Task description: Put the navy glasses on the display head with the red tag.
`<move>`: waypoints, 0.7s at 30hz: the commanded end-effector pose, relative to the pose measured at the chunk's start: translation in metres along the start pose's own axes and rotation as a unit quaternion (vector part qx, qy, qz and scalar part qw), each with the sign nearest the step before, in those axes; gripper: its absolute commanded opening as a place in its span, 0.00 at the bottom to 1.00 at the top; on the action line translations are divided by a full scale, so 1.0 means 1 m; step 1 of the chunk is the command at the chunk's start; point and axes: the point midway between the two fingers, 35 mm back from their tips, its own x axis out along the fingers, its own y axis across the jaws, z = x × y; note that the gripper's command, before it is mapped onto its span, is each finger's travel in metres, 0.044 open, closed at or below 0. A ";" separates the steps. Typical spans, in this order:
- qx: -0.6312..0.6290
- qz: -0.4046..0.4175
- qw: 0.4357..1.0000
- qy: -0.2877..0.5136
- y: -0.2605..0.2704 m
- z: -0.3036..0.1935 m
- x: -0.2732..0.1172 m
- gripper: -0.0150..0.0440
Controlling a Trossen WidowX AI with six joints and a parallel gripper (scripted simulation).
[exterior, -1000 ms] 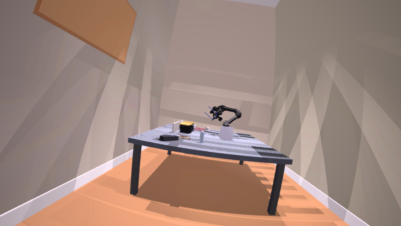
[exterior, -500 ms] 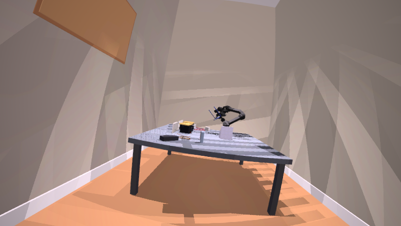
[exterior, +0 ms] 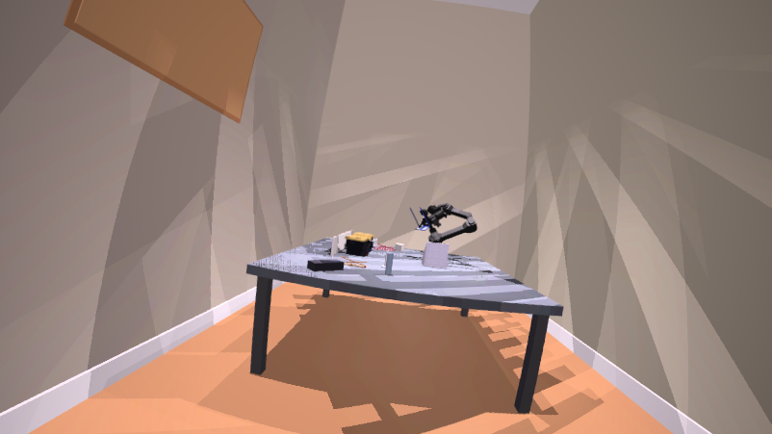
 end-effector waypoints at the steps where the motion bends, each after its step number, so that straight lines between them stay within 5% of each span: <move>1: -0.022 -0.005 1.000 0.017 0.001 0.004 -0.003 0.25; 21: -0.005 -0.001 1.000 0.005 0.001 0.001 -0.001 0.25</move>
